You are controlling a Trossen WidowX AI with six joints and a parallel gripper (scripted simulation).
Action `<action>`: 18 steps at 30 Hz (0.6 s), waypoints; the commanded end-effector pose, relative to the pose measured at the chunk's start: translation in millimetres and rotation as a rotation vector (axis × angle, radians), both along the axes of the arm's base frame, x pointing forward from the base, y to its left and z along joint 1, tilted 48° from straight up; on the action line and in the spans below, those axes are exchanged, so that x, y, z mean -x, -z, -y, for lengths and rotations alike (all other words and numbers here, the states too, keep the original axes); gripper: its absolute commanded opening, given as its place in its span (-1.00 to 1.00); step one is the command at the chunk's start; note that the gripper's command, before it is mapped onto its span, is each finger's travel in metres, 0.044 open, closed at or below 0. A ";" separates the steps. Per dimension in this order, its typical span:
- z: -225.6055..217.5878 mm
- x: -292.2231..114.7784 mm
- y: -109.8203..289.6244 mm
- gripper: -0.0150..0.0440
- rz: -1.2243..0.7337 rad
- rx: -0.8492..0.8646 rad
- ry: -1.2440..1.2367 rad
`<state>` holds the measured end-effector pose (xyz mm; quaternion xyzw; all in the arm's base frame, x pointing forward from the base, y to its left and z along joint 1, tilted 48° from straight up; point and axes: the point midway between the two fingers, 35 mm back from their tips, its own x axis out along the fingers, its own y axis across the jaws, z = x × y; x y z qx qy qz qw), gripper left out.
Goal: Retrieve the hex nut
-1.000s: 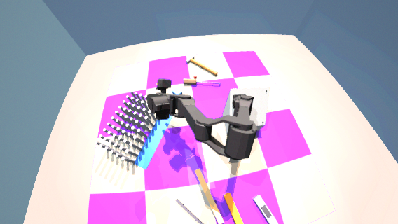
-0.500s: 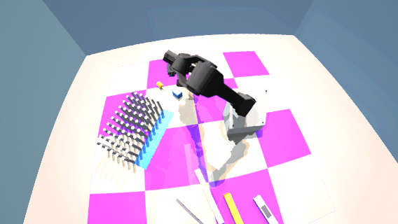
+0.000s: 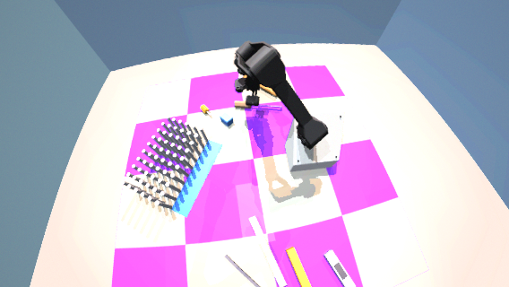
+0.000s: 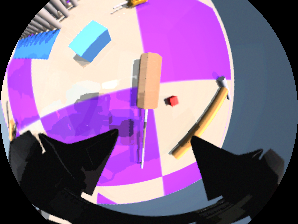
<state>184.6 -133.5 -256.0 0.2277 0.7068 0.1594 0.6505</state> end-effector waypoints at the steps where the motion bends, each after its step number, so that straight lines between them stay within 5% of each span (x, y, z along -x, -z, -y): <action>1: 0.2 11.9 3.3 1.00 -0.002 -0.017 -0.001; 13: -0.7 11.2 2.4 1.00 -0.002 -0.018 -0.001; 18: -0.7 11.2 2.4 0.56 -0.002 -0.018 -0.001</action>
